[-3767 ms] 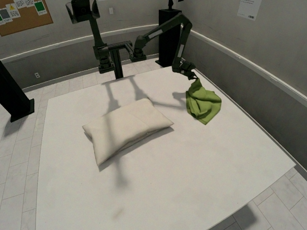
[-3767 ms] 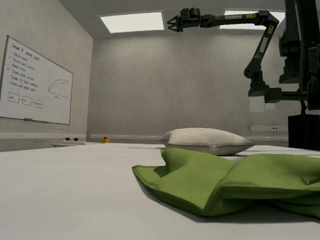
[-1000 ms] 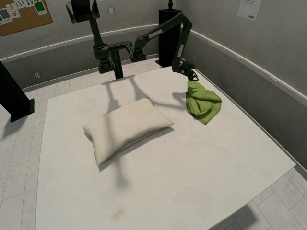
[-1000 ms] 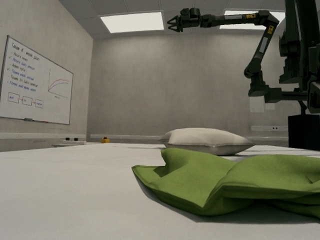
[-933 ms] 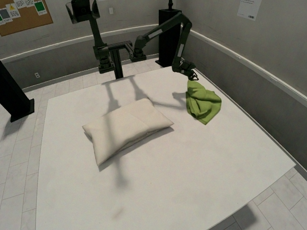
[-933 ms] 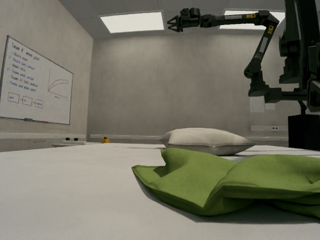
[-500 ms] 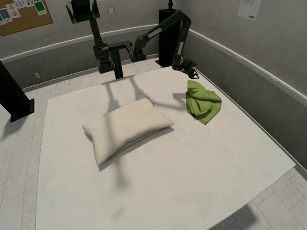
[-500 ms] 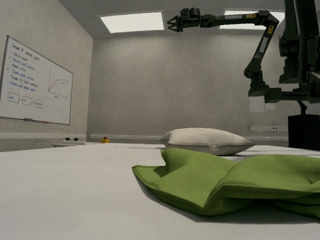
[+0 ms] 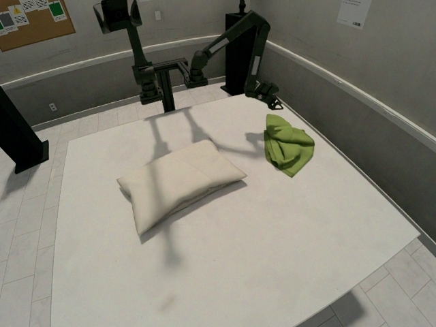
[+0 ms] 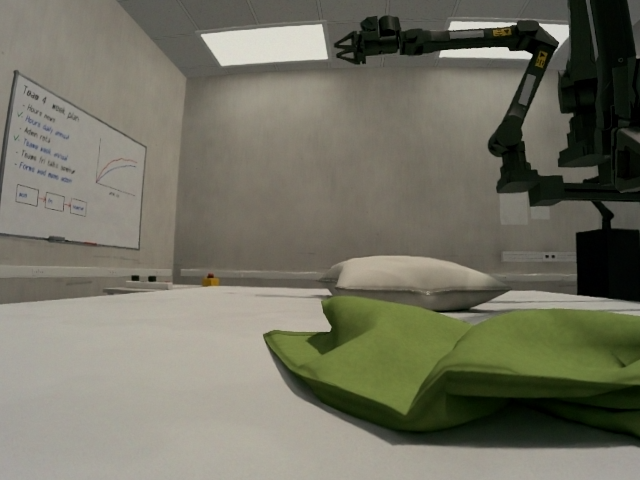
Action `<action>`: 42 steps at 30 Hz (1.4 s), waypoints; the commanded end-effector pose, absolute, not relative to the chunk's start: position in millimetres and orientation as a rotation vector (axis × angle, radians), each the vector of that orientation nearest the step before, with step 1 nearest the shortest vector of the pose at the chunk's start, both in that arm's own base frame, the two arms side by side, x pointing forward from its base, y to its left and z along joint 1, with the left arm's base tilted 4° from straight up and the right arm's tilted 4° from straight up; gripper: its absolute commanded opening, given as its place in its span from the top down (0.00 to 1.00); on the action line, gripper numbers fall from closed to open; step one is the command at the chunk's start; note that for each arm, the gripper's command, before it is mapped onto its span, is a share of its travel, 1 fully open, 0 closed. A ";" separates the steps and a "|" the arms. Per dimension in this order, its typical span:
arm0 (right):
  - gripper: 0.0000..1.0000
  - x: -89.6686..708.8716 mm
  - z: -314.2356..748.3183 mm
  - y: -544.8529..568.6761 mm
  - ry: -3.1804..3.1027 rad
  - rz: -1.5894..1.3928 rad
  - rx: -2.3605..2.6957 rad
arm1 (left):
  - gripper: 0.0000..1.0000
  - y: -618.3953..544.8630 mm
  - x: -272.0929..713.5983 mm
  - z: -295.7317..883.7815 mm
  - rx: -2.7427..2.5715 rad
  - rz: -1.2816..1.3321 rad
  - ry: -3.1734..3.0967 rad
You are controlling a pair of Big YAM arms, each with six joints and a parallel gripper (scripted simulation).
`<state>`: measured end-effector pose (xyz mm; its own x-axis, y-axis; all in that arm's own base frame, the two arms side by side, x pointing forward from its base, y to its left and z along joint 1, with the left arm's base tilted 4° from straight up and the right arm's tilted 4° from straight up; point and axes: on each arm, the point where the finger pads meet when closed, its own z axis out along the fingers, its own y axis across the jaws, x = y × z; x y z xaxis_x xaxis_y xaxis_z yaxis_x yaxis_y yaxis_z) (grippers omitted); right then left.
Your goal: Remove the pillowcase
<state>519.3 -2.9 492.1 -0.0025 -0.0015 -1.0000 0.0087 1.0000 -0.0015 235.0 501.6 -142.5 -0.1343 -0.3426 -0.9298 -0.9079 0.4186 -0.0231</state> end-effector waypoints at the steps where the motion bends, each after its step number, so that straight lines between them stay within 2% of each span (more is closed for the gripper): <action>1: 0.40 511.7 522.8 -6.3 1.522 -0.025 0.001 | 0.40 506.7 230.5 -130.8 -1.104 0.731 1.683; 29: 0.40 511.7 522.8 -6.3 1.522 -0.025 0.001 | 0.40 505.9 229.7 -119.2 -1.107 0.730 1.701; 42: 0.40 511.7 523.1 -4.1 1.519 -0.018 -0.002 | 0.40 502.3 302.1 -56.8 -0.968 0.684 1.695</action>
<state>519.3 -2.9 492.1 -0.0025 -0.0015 -1.0000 0.0087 1.0000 -0.0015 284.6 496.3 -72.2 -0.1475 -0.2995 -0.9426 -0.8681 0.4960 -0.0217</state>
